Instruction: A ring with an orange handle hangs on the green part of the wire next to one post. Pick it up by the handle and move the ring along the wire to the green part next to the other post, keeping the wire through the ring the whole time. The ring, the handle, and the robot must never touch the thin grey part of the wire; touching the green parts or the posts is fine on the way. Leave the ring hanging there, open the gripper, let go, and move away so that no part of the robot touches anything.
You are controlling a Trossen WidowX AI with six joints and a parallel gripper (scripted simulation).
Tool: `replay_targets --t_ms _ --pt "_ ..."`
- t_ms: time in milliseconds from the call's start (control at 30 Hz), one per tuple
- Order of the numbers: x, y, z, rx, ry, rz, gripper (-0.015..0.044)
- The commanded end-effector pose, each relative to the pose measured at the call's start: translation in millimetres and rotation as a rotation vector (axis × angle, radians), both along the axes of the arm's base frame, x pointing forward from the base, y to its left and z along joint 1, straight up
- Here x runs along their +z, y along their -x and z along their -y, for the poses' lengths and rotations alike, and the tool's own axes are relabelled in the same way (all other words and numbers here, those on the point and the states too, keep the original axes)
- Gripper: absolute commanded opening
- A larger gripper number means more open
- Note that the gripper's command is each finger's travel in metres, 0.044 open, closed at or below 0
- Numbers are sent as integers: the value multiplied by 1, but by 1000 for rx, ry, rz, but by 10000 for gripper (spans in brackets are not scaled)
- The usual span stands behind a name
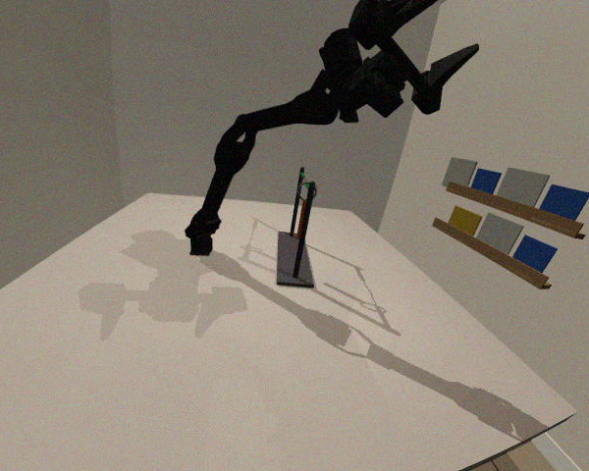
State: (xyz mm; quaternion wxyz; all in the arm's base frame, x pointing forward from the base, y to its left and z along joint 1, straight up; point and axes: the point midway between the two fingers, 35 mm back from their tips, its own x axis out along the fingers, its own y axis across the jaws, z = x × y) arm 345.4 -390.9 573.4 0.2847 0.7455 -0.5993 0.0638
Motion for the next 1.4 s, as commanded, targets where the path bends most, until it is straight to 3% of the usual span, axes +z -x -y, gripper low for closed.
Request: replay_targets --t_ms 0,267,1367 --pt "0 0 0 0 0 -2 374" --pt "-2 1 -13 -9 34 -139 164" --pt "-74 26 -119 -28 437 -1053 160"
